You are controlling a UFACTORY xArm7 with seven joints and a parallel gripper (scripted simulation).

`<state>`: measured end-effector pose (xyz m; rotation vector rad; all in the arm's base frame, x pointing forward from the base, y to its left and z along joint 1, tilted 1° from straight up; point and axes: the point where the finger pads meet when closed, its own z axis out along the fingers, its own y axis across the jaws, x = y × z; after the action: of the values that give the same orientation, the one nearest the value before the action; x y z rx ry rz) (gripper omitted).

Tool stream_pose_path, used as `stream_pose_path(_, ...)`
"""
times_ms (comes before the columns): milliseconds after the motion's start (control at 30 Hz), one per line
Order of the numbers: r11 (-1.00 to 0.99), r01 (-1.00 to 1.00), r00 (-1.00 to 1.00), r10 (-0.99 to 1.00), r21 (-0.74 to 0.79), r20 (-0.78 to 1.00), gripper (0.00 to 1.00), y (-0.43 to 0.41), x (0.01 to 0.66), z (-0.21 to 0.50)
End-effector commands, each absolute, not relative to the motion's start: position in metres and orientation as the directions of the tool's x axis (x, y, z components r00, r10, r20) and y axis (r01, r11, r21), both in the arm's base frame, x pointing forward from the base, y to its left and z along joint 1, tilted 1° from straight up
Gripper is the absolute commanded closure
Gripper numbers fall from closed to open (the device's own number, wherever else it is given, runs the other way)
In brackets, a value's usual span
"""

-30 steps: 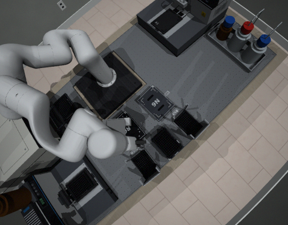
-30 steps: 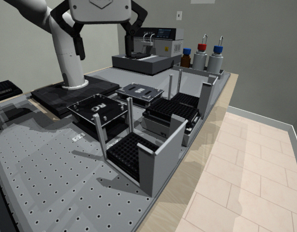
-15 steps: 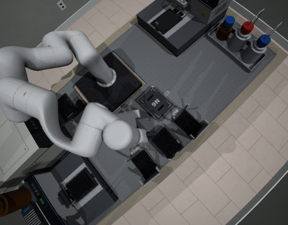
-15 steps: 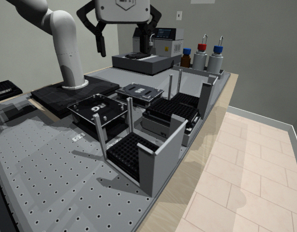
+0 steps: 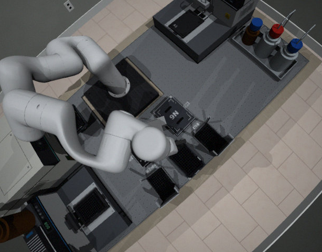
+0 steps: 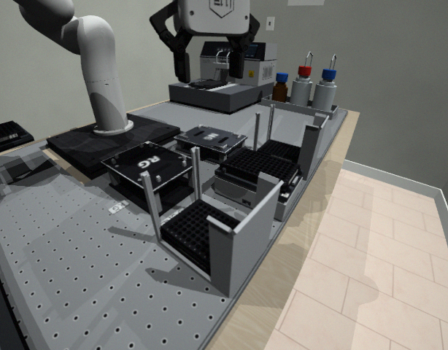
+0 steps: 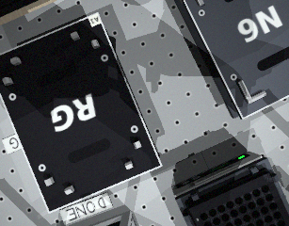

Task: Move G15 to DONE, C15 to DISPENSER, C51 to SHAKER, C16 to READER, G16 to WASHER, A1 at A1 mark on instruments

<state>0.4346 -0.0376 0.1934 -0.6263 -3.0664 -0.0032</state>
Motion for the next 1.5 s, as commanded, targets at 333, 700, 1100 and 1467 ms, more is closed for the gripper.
stream_pose_path(333, 0.961, 0.276, -0.961, 0.276, 0.002, 0.009, 0.00, 0.000, 0.452, 0.195)
stream_pose_path(700, 0.968, 0.249, -0.968, 0.249, 0.003, 0.009, 0.00, 0.027, 0.464, 0.195)
stream_pose_path(1100, 0.995, 0.104, -0.995, 0.104, 0.004, 0.009, 0.00, 0.060, 0.478, 0.195)
stream_pose_path(1467, 0.995, 0.104, -0.995, 0.104, 0.005, 0.009, 0.00, 0.088, 0.490, 0.195)
